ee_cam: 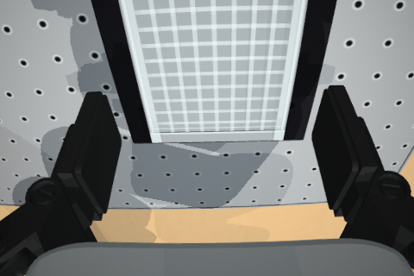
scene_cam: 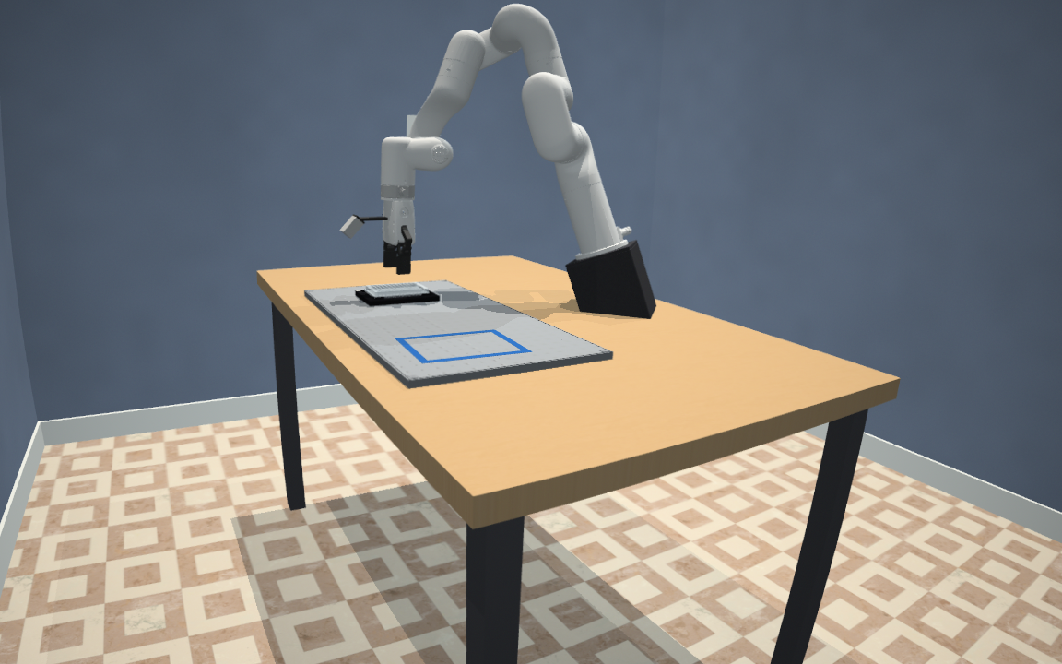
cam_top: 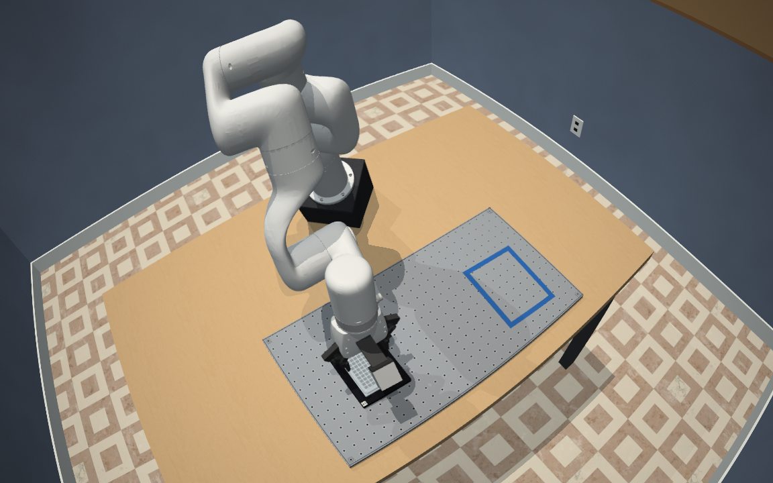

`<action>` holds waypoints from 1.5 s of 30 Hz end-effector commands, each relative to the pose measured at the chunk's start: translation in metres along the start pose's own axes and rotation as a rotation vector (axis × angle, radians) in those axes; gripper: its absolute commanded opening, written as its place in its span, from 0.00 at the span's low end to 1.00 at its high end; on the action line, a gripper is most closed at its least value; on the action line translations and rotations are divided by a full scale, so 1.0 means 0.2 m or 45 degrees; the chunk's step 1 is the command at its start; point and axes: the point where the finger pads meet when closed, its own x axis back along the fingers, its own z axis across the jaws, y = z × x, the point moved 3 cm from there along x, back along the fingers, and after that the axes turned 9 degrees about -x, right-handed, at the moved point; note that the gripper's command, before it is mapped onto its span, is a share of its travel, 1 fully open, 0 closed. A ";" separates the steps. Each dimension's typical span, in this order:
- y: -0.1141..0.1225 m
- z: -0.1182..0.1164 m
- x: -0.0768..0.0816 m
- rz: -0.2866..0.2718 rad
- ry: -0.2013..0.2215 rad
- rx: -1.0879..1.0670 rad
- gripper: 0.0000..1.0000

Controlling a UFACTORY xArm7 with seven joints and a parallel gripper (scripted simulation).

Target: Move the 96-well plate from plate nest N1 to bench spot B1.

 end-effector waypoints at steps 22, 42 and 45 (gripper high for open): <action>-0.01 0.00 -0.11 0.005 0.005 0.000 1.00; -0.01 0.00 -0.15 0.004 0.005 0.000 1.00; -0.01 0.00 -0.16 0.004 0.005 0.000 1.00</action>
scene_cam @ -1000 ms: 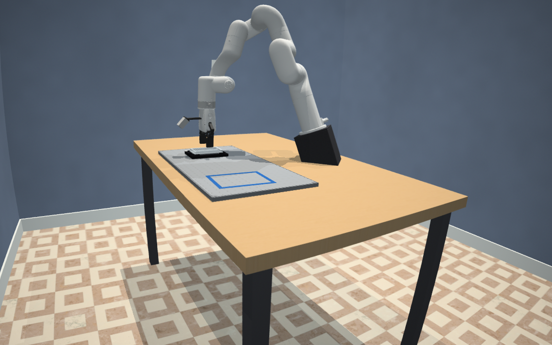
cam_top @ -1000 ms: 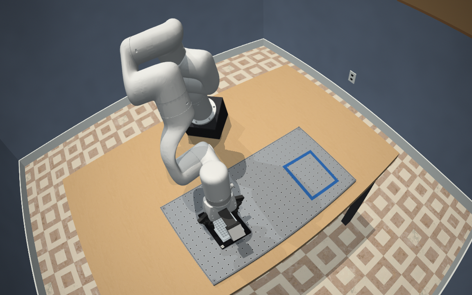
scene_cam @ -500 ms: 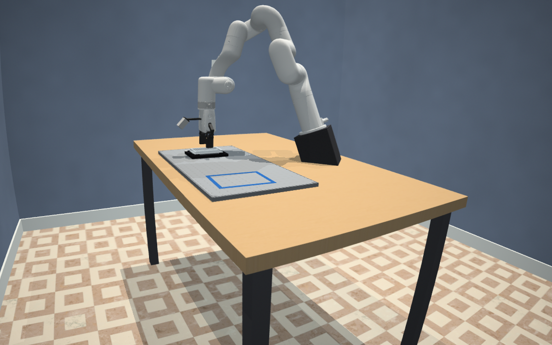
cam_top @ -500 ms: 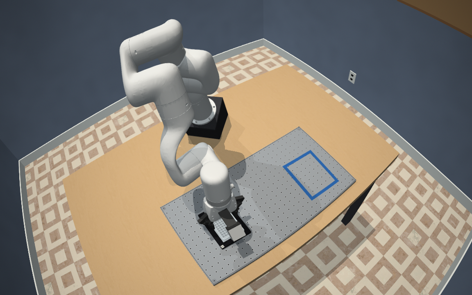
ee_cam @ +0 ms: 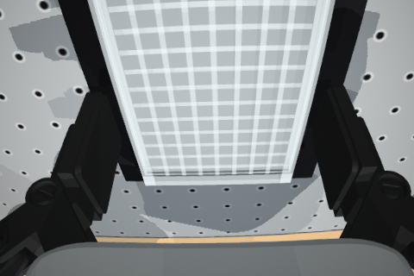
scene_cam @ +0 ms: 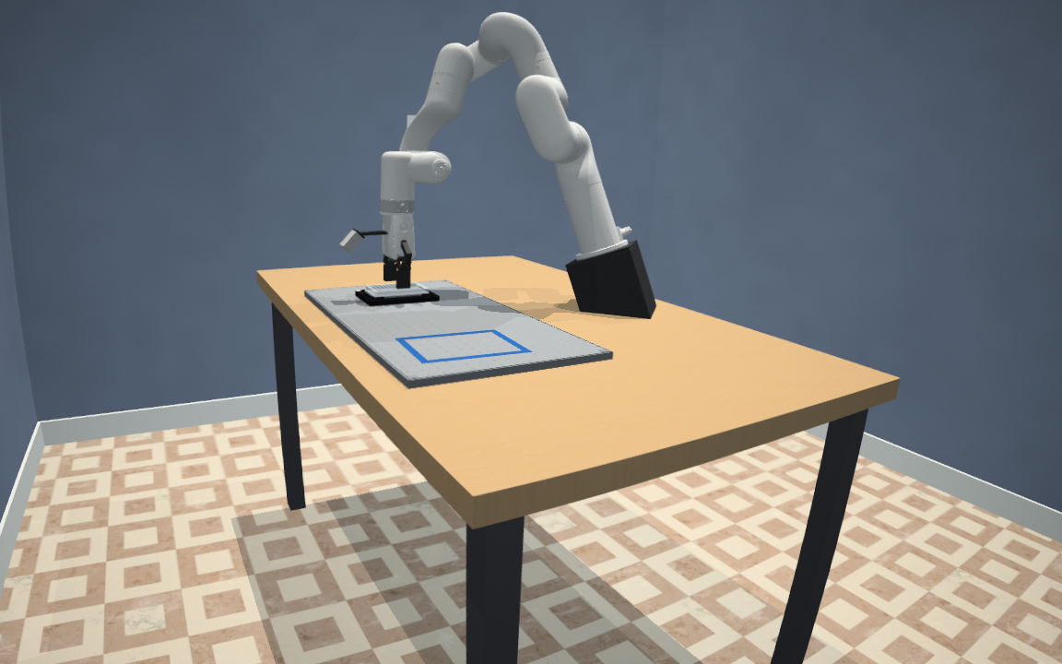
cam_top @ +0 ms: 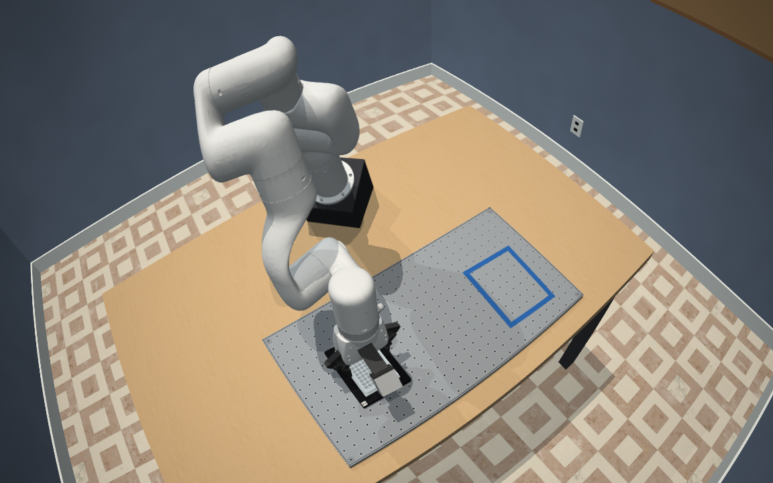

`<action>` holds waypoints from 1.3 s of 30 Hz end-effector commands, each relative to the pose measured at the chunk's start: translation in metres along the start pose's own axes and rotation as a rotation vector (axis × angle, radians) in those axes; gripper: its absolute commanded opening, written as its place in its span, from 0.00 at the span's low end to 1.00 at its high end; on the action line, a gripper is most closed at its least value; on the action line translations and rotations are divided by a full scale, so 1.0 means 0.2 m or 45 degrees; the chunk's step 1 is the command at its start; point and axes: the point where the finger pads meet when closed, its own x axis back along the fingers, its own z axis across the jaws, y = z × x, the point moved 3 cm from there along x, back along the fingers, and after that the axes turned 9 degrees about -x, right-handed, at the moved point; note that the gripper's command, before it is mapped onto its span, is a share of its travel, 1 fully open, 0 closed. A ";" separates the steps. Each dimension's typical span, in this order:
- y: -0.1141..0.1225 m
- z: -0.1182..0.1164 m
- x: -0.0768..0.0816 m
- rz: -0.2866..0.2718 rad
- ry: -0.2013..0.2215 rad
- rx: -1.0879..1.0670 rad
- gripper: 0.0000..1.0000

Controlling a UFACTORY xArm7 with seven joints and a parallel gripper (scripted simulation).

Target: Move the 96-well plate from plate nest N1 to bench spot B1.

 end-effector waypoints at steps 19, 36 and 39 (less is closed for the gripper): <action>-0.01 0.00 -0.05 0.004 0.002 0.000 1.00; -0.01 0.00 -0.05 0.005 0.002 0.000 0.00; -0.01 0.00 -0.05 0.005 0.002 0.000 0.00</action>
